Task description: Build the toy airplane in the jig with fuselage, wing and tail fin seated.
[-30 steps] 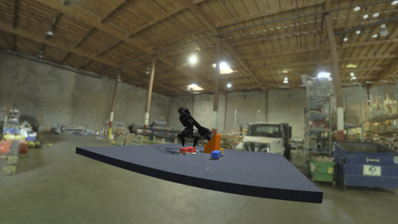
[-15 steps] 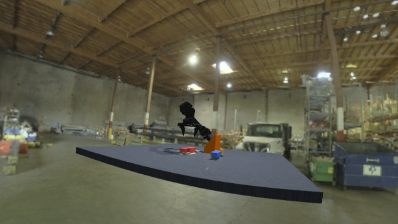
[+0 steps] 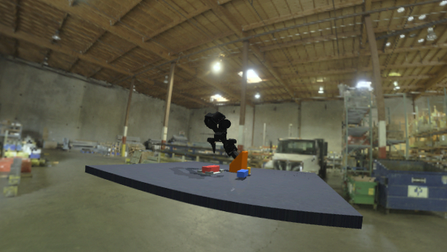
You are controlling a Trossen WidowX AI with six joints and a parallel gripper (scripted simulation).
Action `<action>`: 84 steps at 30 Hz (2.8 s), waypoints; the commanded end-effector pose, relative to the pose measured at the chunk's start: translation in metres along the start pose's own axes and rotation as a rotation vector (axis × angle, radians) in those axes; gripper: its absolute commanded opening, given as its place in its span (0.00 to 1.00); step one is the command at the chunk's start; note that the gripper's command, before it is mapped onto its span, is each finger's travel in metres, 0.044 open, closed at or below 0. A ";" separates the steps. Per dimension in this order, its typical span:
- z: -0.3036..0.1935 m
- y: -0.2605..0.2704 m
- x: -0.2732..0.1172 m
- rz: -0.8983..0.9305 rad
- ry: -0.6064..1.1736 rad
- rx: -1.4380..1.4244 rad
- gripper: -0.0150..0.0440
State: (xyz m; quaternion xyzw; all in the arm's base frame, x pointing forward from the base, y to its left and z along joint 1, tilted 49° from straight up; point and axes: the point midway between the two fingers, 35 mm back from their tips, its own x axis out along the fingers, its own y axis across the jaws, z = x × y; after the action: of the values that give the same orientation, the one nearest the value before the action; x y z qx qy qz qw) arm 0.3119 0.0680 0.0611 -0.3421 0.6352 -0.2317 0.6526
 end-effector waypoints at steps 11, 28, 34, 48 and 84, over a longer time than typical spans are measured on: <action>0.020 0.160 0.025 -0.006 0.009 -0.001 1.00; 0.019 0.159 0.075 -0.008 0.009 -0.001 1.00; 0.019 0.159 0.079 -0.008 0.009 -0.001 1.00; 0.020 0.159 0.102 -0.009 0.009 -0.001 1.00; 0.019 0.159 0.110 -0.005 0.017 -0.013 0.25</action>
State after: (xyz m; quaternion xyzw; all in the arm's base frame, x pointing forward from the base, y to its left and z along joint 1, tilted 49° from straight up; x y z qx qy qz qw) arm 0.3191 0.0904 -0.1329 -0.3467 0.6387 -0.2347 0.6456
